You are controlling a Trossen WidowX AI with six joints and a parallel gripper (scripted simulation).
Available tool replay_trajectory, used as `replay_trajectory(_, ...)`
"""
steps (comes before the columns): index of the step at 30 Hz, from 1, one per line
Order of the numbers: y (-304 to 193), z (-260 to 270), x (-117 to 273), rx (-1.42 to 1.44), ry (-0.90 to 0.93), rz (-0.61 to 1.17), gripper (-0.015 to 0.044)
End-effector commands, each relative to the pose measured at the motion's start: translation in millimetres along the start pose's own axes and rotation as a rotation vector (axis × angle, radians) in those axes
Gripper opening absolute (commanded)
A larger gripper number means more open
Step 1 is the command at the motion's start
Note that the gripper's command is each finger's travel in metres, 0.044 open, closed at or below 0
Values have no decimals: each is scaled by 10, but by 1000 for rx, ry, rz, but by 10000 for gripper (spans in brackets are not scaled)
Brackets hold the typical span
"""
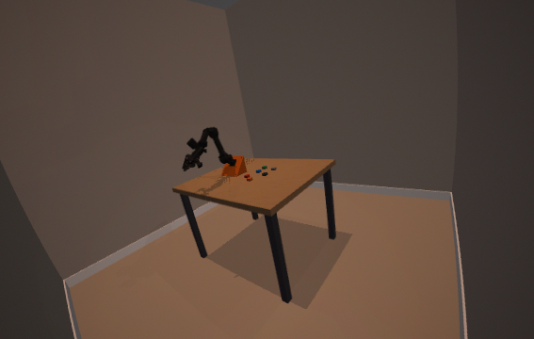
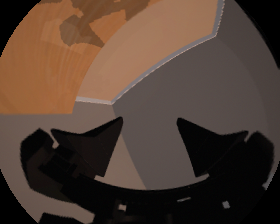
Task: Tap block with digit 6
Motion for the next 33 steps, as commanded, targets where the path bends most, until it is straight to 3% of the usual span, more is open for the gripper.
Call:
replay_trajectory(1,24,-5,-5,-11,0,-12,400)
replay_trajectory(8,950,-211,73,-363,99,-449,400)
replay_trajectory(16,1630,-320,480,-554,314,-722,400)
replay_trajectory(24,2091,-316,1056,-643,569,-853,400)
replay_trajectory(33,2352,-168,1789,-673,817,-827,400)
Point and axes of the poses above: the point midway between the two fingers, 35 mm back from their tips, its own x axis back along the fingers, its own z axis across the jaws, y = z × x, the point moved 8 cm from there along x, back along the fingers, and after that the axes turned 3 degrees about -x, right-handed, at the moved point
